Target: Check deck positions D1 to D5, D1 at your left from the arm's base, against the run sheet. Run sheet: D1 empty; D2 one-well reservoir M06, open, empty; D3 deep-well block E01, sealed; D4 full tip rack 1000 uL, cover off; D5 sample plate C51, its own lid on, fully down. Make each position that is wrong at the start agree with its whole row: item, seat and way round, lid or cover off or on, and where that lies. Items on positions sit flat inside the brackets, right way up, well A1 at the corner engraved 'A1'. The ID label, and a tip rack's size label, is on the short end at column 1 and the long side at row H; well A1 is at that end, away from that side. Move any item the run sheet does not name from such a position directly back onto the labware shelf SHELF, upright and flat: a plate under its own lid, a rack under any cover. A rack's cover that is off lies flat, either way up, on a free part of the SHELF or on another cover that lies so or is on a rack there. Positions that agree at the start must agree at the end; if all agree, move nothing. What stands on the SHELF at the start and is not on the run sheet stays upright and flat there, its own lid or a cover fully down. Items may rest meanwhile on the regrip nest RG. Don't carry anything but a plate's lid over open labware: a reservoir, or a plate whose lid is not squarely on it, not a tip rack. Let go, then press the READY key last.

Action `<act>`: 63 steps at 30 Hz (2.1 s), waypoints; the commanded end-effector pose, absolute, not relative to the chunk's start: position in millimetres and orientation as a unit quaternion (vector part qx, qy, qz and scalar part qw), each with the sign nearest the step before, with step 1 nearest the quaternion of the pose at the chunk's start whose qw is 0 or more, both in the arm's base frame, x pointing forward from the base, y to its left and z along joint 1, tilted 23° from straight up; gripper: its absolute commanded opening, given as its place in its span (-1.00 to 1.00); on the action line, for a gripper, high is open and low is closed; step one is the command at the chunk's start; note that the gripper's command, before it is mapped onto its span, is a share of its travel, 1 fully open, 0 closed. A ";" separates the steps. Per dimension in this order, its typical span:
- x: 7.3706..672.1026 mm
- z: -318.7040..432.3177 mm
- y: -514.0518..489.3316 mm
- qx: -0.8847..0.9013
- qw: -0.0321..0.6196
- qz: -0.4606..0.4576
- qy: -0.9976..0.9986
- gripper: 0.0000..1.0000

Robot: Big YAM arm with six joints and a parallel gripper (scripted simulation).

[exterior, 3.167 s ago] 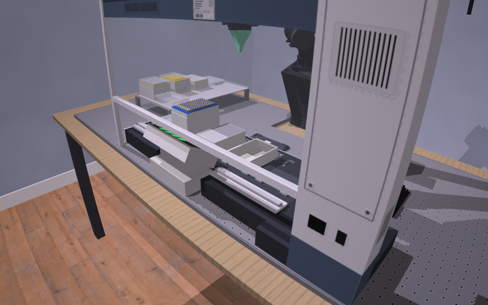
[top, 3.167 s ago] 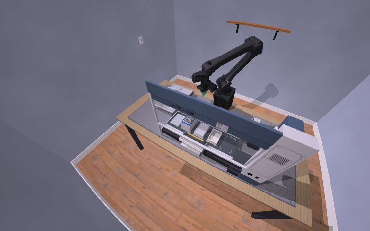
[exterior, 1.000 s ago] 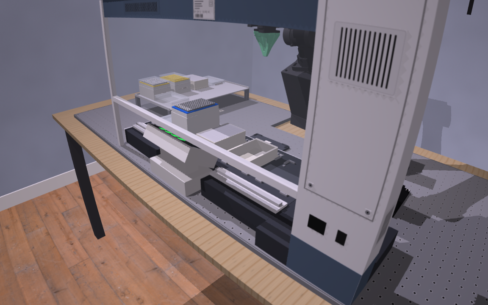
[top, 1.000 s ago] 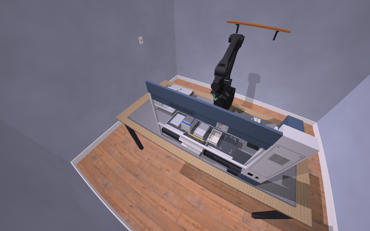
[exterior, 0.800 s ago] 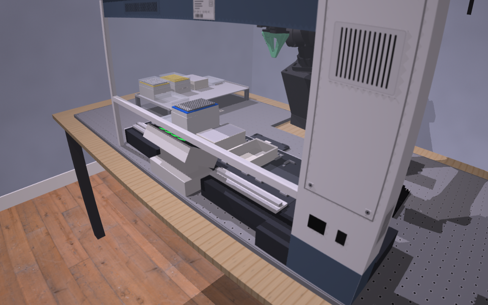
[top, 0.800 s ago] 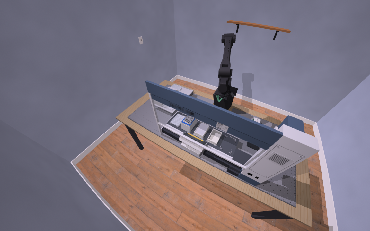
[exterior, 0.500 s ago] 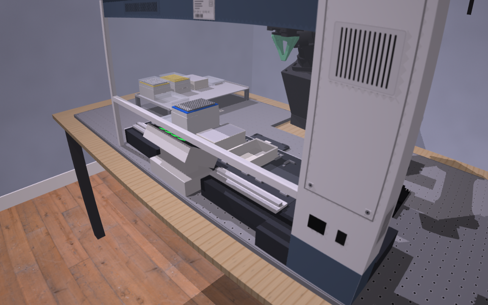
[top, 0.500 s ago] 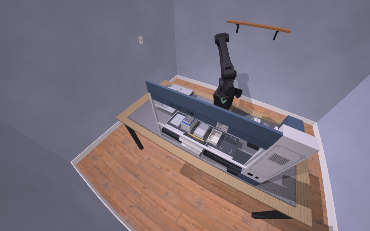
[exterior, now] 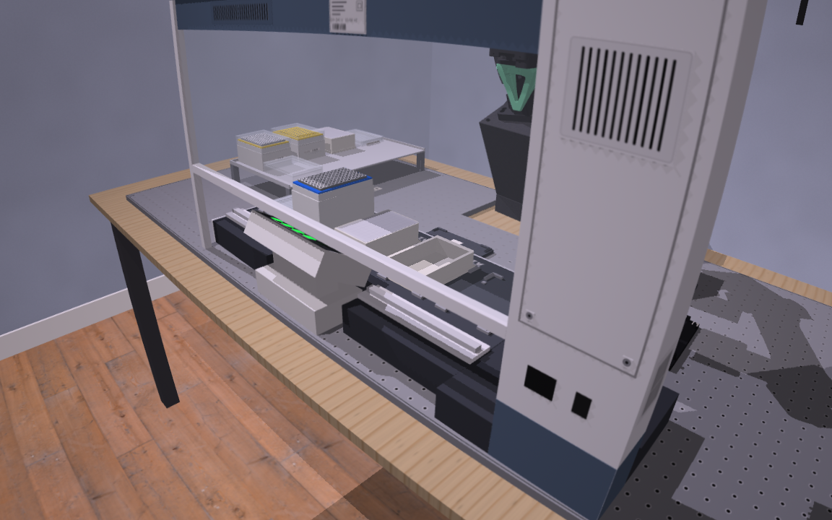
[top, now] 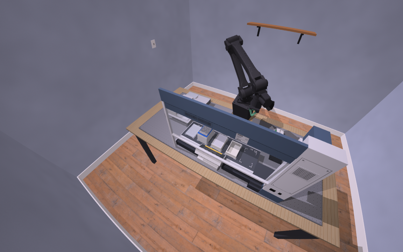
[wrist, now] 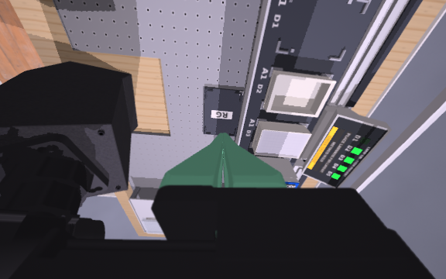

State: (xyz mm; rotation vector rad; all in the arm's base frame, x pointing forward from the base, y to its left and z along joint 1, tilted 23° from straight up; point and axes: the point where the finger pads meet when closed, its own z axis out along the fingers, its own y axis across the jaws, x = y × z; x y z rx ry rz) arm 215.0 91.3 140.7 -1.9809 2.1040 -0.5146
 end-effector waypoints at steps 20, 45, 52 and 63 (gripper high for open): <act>243.3 160.1 210.4 -0.652 0.141 -0.164 0.727 -1.00; 216.8 133.9 265.2 -0.656 0.124 -0.164 0.726 -1.00; 193.4 123.5 266.8 -0.657 0.120 -0.165 0.726 -1.00; 142.7 93.1 271.9 -0.659 0.106 -0.172 0.724 -1.00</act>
